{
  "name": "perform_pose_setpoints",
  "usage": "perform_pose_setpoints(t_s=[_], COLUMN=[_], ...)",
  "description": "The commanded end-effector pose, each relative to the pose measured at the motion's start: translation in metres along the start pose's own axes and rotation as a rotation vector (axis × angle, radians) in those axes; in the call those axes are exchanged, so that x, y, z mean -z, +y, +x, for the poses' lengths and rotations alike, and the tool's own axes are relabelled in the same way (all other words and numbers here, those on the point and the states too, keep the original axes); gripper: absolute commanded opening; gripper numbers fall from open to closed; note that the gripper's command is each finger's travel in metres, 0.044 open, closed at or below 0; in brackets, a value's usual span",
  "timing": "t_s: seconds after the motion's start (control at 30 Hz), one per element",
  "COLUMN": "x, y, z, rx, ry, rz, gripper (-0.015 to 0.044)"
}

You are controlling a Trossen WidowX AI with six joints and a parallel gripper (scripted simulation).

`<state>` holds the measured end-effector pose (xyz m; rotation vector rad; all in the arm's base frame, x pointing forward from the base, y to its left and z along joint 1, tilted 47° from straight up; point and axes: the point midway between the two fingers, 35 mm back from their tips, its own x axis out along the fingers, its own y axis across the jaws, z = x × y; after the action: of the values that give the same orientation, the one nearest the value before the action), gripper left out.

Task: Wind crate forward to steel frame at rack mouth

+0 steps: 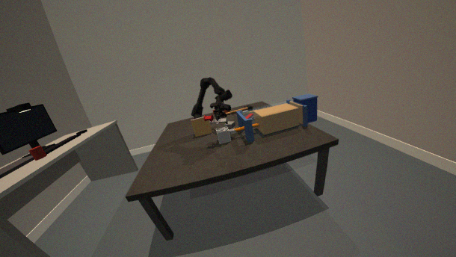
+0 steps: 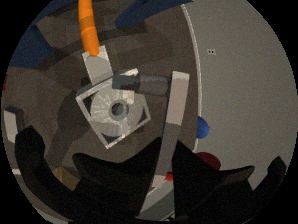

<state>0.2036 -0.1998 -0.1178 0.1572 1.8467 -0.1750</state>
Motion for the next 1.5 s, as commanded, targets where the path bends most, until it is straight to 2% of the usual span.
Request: perform_pose_setpoints(t_s=[0.0, 1.17, 1.47], x=[-0.0008, -0.0003, -0.0002], y=[-0.0034, -0.0009, -0.0006], z=[-0.0029, -0.0019, -0.0017], rx=[0.087, 0.665, 0.745], ry=[-0.009, -0.014, -0.015], rz=[0.011, 0.017, 0.018], gripper=[0.0000, 0.0000, 0.0000])
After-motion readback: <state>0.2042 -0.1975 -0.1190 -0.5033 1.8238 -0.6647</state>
